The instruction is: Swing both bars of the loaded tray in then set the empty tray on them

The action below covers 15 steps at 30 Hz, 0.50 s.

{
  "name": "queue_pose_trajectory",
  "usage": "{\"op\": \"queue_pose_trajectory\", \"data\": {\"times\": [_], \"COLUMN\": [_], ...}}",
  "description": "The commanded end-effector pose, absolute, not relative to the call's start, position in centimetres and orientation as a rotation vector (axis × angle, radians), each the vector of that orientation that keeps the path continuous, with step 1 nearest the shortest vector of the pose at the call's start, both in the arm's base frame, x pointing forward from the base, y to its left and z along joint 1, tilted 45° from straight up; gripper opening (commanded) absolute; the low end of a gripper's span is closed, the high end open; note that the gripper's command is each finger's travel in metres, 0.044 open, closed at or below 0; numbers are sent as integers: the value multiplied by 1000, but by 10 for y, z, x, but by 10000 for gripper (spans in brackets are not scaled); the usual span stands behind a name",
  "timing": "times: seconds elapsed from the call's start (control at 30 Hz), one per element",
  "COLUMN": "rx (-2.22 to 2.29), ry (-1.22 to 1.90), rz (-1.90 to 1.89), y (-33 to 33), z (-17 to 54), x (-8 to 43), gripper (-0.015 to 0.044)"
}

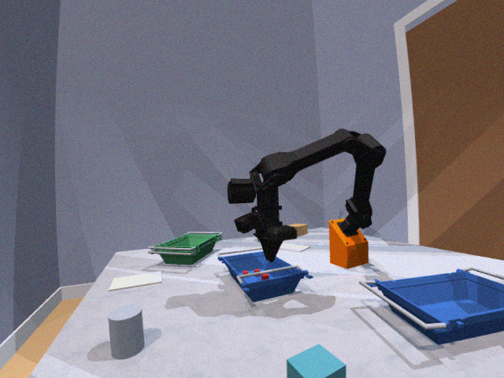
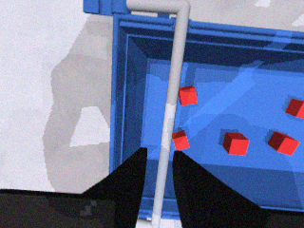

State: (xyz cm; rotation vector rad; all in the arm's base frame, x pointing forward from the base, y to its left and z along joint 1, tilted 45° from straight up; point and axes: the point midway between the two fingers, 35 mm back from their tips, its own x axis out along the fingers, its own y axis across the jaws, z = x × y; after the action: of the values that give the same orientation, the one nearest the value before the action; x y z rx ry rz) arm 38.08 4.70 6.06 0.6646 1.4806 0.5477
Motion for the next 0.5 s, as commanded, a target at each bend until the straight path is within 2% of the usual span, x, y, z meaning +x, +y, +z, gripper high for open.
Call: {"op": "queue_pose_trajectory", "data": {"times": [0.0, 0.47], "rx": [667, 665], "ry": [1482, 1482], "rz": [546, 544], "y": [47, 37], "z": [60, 69], "x": [381, 382], "gripper": [80, 80]}}
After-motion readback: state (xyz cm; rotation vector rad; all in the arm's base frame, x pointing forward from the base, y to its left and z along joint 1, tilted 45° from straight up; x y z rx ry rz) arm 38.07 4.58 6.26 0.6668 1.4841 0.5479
